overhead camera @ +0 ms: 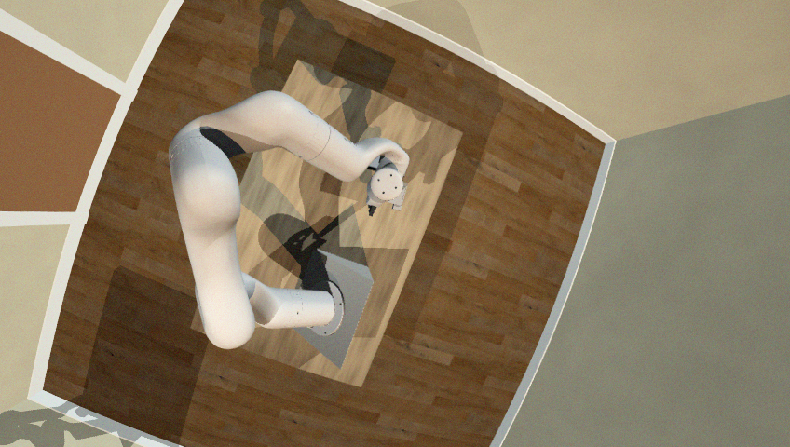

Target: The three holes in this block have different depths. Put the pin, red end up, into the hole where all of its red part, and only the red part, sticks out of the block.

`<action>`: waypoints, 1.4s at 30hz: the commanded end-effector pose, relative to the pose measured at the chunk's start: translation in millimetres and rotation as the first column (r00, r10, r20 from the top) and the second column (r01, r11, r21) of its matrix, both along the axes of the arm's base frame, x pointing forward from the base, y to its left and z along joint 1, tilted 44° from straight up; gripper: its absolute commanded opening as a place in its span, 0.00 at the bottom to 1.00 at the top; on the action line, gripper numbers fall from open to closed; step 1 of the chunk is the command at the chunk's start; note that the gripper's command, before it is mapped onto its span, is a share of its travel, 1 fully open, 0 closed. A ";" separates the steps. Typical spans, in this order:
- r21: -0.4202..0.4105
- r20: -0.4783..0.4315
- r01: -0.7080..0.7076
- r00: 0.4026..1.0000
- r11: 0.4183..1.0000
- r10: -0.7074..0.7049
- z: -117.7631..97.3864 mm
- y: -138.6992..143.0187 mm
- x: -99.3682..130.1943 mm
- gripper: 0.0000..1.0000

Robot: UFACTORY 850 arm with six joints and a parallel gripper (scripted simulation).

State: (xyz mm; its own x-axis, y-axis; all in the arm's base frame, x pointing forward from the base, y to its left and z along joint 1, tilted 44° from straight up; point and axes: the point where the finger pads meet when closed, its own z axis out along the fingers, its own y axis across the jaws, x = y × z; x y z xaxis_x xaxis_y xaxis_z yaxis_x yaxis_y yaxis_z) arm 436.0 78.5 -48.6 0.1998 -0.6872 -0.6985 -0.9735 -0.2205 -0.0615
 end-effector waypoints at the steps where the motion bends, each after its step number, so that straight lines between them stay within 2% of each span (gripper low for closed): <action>1: 0.000 0.002 0.001 1.000 1.000 -0.001 -0.2 0.0 0.8 1.00; 5: 0.000 0.002 0.001 1.000 1.000 -0.001 -0.2 0.0 0.8 1.00; 6: 0.000 0.002 0.001 1.000 1.000 -0.001 0.1 -0.2 1.0 0.00; 39: 0.000 0.002 0.001 1.000 1.000 -0.001 0.1 -0.3 1.0 0.00; 42: 0.000 0.002 0.001 1.000 1.000 -0.001 6.4 -6.6 1.8 0.00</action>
State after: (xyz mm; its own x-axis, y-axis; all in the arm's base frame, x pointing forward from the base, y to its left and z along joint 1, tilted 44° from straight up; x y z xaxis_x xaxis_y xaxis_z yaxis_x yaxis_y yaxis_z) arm 435.9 76.6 -46.8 0.1994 -0.6869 -0.6989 -0.9735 -0.2205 -0.0610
